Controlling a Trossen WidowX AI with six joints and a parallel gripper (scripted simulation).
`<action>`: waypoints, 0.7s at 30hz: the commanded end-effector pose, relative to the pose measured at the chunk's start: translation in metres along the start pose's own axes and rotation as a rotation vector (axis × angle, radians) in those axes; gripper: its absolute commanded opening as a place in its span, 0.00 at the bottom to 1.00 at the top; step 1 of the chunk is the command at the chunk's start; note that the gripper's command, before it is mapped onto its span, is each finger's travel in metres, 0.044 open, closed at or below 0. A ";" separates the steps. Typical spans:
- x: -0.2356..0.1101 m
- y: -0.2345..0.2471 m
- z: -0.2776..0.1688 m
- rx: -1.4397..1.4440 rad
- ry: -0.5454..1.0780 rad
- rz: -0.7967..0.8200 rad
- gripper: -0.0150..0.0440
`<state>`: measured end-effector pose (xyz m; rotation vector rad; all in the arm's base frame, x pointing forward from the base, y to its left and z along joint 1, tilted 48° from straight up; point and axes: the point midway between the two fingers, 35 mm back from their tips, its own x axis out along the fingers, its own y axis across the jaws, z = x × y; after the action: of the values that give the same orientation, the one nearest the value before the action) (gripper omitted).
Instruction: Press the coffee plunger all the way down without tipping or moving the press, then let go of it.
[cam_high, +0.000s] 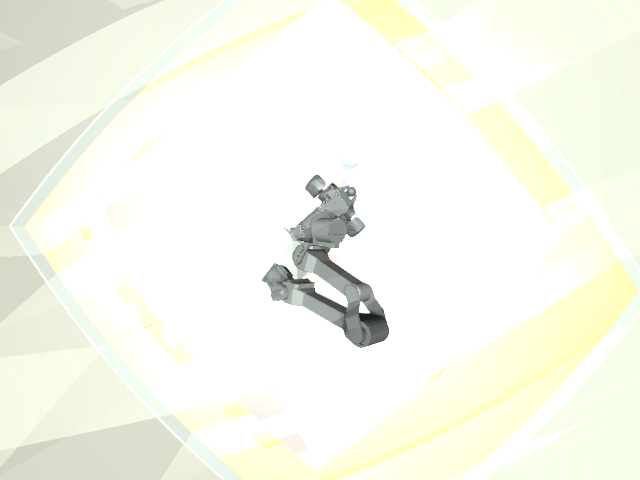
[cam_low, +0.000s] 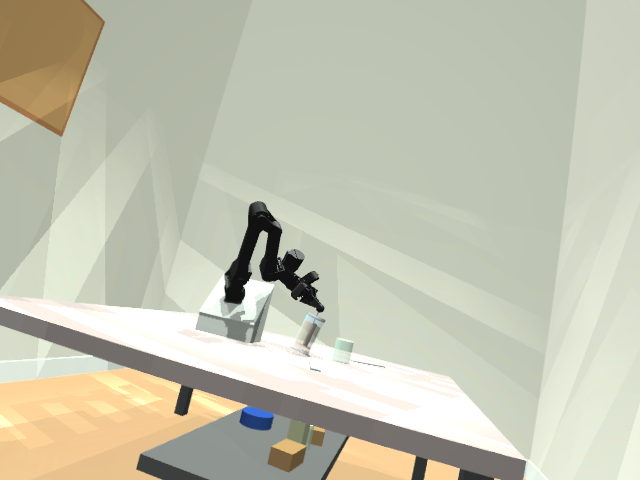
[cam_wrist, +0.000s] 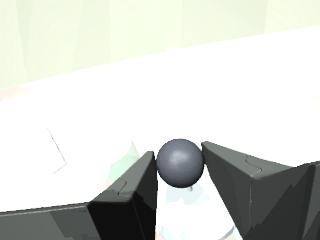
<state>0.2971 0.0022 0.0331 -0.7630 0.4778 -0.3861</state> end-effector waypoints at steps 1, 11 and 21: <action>0.002 0.000 -0.004 -0.012 0.018 -0.007 0.45; 0.002 0.001 -0.003 -0.012 0.018 -0.007 0.45; 0.002 0.001 0.000 -0.006 0.006 -0.004 0.45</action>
<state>0.2986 0.0021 0.0316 -0.7686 0.4823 -0.3914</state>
